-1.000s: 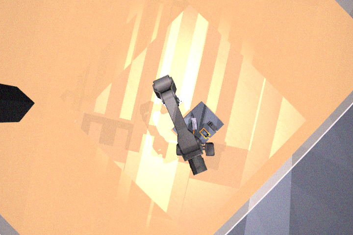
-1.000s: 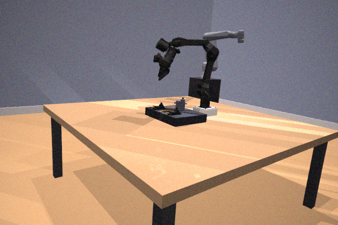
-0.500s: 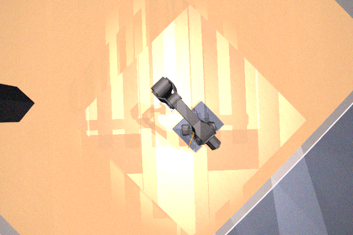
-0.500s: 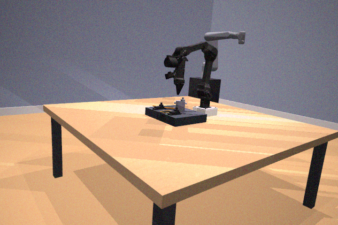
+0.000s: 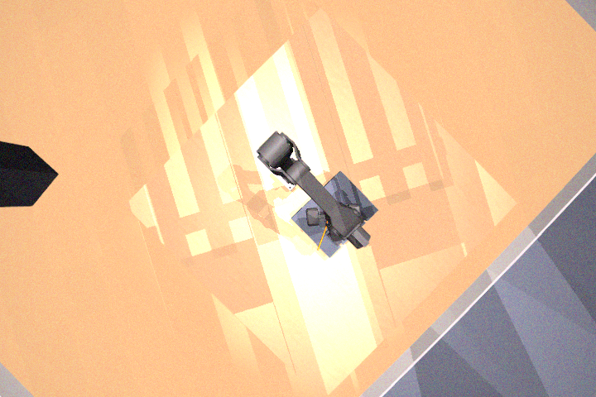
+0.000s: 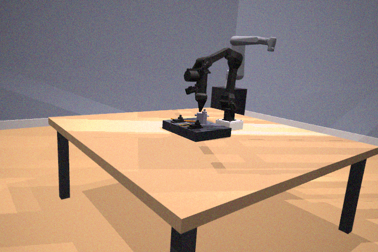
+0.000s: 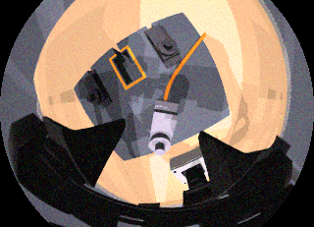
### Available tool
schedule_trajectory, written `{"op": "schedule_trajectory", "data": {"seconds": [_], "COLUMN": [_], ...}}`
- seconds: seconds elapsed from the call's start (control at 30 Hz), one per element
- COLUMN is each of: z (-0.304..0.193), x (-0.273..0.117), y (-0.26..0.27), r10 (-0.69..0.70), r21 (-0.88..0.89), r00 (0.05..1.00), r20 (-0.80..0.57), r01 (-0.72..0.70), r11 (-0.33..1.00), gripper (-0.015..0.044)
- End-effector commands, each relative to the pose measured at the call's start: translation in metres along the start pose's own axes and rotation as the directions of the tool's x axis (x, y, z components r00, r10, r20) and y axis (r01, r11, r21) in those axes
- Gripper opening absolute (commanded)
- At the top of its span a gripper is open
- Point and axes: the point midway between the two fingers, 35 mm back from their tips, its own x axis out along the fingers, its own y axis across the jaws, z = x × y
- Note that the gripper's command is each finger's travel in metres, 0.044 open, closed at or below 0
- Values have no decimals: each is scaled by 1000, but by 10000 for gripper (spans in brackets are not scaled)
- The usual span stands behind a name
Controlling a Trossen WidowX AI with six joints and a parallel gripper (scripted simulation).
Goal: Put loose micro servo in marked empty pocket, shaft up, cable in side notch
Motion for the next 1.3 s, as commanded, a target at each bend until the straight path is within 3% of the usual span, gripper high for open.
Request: {"op": "schedule_trajectory", "data": {"seconds": [0.0,0.47,0.87,1.07,1.17,1.27], "z": [1,1,1,1,2,2], "x": [5,23,23,23,19,9], "y": [0,-1,-1,-1,0,0], "r10": [-4,-5,-5,-5,-5,-4], "r21": [0,0,0,0,0,0], "r00": [1000,1000,1000,1000,1000,1000], "r20": [4,4,4,4,4,4], "r01": [4,5,5,5,5,4], "r11": [1000,1000,1000,1000,1000,1000], "gripper": [440,440,125,85,6,0]}}
